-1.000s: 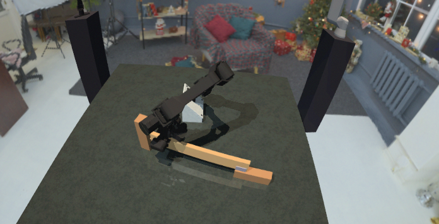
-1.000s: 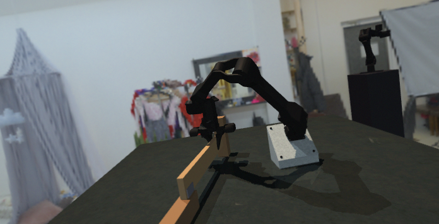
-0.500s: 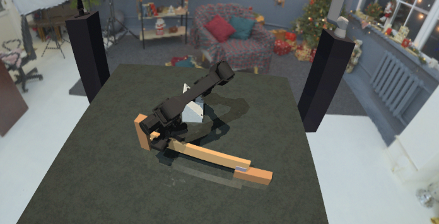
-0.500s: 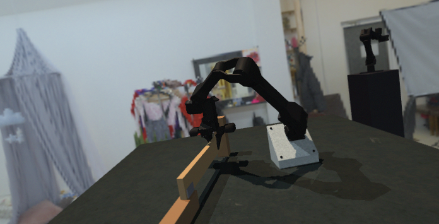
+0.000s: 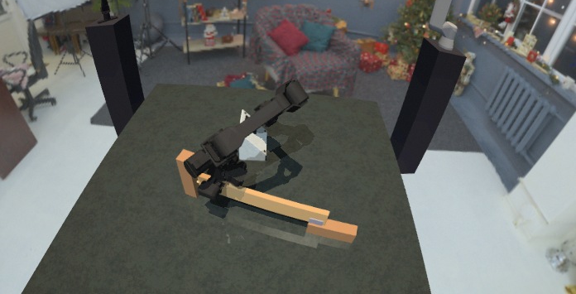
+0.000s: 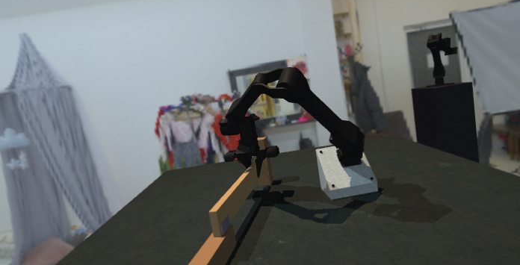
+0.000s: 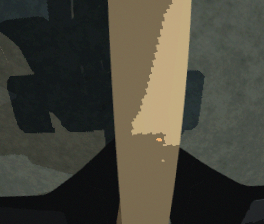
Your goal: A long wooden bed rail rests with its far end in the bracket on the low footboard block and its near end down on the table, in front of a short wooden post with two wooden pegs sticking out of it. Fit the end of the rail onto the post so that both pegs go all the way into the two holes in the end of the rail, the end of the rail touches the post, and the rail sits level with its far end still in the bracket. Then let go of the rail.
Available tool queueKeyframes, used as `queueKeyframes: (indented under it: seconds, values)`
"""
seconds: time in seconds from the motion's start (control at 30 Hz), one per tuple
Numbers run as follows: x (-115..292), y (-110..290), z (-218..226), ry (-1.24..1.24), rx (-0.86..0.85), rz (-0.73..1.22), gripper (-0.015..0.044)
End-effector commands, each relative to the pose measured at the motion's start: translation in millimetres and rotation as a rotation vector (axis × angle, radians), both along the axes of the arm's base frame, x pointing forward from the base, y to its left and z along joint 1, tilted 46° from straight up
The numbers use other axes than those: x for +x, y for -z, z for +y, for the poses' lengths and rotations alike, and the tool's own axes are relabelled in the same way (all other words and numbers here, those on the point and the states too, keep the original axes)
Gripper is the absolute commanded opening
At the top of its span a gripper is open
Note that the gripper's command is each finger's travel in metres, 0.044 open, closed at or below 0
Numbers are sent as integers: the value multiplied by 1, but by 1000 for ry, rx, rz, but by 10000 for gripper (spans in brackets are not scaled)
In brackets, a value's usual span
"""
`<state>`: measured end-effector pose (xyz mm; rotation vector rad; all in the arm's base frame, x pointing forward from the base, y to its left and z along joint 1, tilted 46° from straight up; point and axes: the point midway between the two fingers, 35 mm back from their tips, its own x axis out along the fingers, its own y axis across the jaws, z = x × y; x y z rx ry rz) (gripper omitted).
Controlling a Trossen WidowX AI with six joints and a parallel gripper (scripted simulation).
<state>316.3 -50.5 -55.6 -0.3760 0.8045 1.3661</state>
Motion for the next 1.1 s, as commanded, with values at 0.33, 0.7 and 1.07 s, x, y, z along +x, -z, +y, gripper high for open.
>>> queueKeyframes:
  seconds: [0.33, 0.7, 1.07]
  values:
    - [0, 2, -1, 3, 0, 0, 0]
    - [-1, 3, -4, 3, -1, 0, 0]
    - [-1, 2, -6, 3, -1, 0, 0]
